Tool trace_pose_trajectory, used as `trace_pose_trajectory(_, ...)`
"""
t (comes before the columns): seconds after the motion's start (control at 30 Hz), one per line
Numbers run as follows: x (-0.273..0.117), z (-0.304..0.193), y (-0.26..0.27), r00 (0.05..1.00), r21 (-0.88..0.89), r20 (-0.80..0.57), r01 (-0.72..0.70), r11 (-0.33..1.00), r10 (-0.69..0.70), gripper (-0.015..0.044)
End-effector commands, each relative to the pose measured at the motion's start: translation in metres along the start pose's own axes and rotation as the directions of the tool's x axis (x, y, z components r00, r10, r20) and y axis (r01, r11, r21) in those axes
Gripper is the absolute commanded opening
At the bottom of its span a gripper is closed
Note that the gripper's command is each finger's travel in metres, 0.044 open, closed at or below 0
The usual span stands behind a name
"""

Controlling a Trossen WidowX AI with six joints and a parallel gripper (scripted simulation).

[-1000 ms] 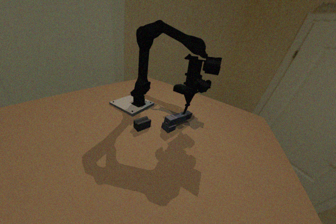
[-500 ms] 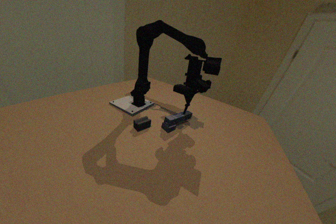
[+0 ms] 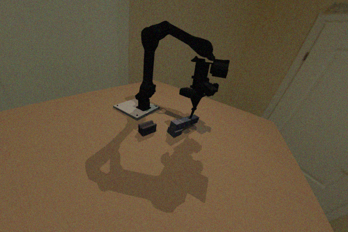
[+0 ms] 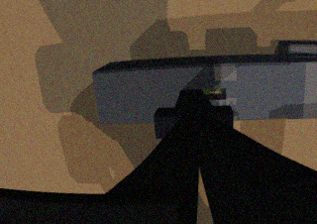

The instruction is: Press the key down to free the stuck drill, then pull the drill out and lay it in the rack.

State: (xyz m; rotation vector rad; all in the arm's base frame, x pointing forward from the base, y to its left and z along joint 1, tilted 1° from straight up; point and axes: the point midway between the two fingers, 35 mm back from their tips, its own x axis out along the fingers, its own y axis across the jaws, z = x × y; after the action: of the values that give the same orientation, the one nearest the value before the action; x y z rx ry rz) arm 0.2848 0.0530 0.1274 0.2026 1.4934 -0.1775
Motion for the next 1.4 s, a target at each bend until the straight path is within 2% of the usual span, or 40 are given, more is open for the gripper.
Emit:
trace_pose_trajectory(0.0,0.0247,-0.0084,0.0005,0.997,-0.005,-0.07,0.021,1.0,-0.021,0.0)
trace_pose_trajectory(1.37,0.0296,-0.0087,0.0006,0.997,-0.005,-0.07,0.021,1.0,-0.021,0.0)
